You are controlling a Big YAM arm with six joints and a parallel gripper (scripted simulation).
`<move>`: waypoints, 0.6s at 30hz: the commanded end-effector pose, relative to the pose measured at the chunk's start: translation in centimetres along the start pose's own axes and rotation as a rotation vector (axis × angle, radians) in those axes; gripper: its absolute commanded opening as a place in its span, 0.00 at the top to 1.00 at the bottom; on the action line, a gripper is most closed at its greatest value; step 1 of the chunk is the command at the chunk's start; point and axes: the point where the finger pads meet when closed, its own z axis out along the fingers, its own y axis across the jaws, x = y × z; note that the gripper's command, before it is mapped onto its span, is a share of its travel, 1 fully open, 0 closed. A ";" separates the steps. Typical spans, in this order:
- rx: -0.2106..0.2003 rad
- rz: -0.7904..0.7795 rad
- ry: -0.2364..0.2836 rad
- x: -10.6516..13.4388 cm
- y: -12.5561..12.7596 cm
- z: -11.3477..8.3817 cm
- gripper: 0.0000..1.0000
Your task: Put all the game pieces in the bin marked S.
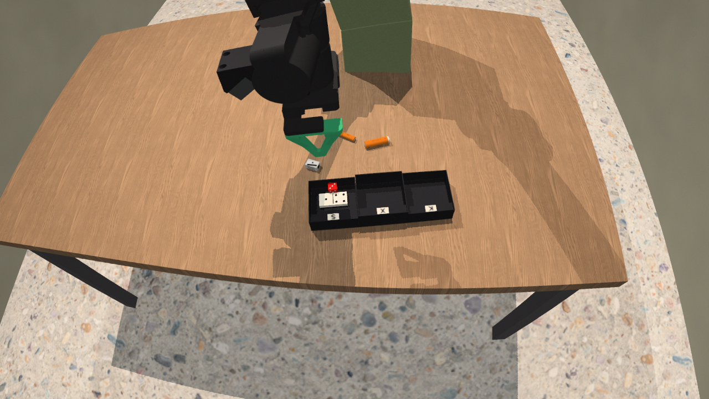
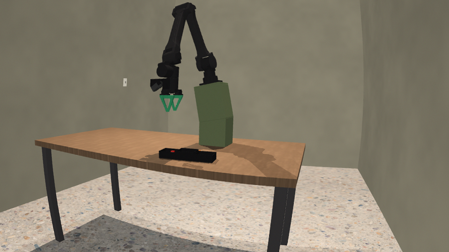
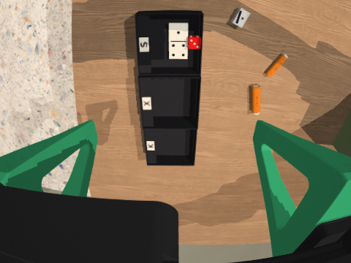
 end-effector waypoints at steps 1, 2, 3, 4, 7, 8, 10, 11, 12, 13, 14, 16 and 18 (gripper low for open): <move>-0.009 0.003 -0.007 -0.7 0.5 0.3 0.00; -0.009 0.003 -0.007 -0.8 0.6 0.2 0.00; -0.010 0.003 -0.007 -0.7 0.6 0.2 0.00; -0.010 0.003 -0.007 -0.8 0.6 0.2 0.00; -0.011 0.003 -0.007 -0.8 0.7 0.2 0.00; -0.011 0.003 -0.008 -0.8 0.7 0.2 0.00; -0.011 0.004 -0.008 -0.8 0.8 0.2 0.00; -0.012 0.004 -0.008 -0.8 0.8 0.1 0.00; -0.029 0.004 -0.009 -0.5 1.3 -0.8 0.00; -0.029 0.004 -0.009 -0.5 1.3 -0.8 0.00; -0.029 0.004 -0.009 -0.5 1.3 -0.8 0.00; -0.029 0.004 -0.009 -0.5 1.3 -0.8 0.00; -0.029 0.004 -0.009 -0.5 1.3 -0.8 0.00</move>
